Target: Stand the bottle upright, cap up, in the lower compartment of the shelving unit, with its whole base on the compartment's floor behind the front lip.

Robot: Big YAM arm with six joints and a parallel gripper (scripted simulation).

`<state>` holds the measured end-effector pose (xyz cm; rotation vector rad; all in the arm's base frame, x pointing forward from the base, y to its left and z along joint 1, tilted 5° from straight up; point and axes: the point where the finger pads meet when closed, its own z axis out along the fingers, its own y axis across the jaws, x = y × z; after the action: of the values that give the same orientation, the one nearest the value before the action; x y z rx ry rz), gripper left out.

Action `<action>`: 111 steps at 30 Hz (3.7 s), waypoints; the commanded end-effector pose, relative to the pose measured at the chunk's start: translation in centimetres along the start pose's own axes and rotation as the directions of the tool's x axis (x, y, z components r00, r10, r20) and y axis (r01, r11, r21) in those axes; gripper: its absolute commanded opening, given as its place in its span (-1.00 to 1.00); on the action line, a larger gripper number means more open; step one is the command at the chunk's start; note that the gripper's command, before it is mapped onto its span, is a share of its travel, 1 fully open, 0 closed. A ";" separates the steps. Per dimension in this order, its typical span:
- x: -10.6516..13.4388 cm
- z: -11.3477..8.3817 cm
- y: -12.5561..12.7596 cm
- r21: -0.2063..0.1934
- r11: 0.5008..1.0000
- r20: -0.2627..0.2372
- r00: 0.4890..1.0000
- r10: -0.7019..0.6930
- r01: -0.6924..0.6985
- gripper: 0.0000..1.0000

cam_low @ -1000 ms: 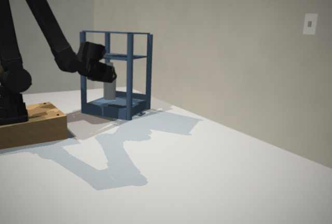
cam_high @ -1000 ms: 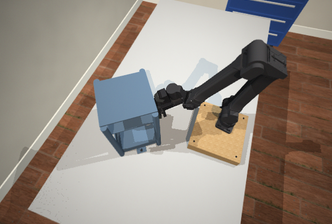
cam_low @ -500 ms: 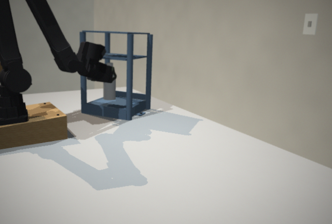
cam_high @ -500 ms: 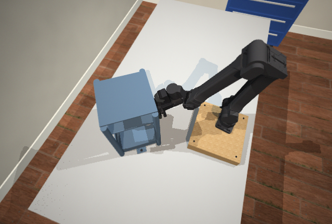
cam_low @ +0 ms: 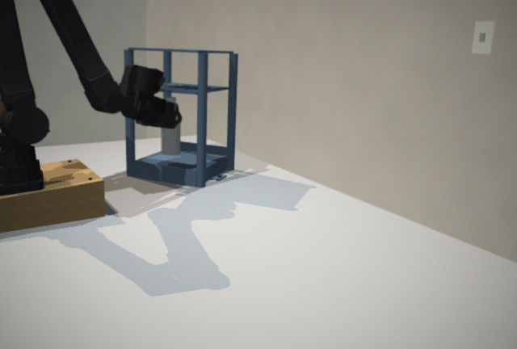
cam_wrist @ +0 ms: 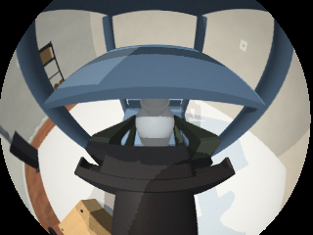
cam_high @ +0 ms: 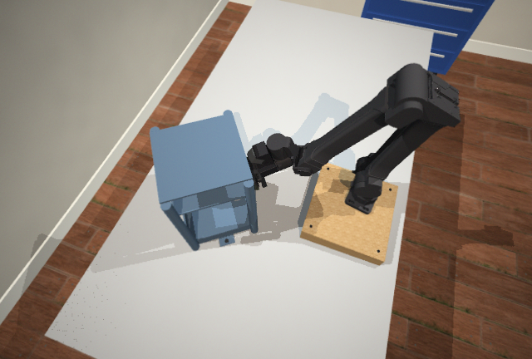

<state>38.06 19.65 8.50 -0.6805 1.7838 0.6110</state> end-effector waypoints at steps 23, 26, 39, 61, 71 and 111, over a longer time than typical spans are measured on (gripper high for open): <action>-1.8 0.8 -0.1 -0.001 1.000 0.060 0.998 -0.018 0.018 -0.20; -1.9 0.8 -0.2 -0.001 1.000 0.061 0.998 -0.019 0.019 -0.20; 0.1 1.0 0.1 -0.005 1.000 0.035 0.999 -0.006 0.006 -0.20; -0.1 0.5 0.2 -0.002 1.000 0.042 0.999 -0.008 0.009 -0.20; 1.3 0.7 0.4 -0.005 1.000 0.026 1.000 -0.001 0.001 -0.20; 1.5 0.9 0.3 -0.004 1.000 0.031 1.000 -0.003 0.003 -0.20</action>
<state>37.66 19.76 5.71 -0.6815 1.7921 0.6129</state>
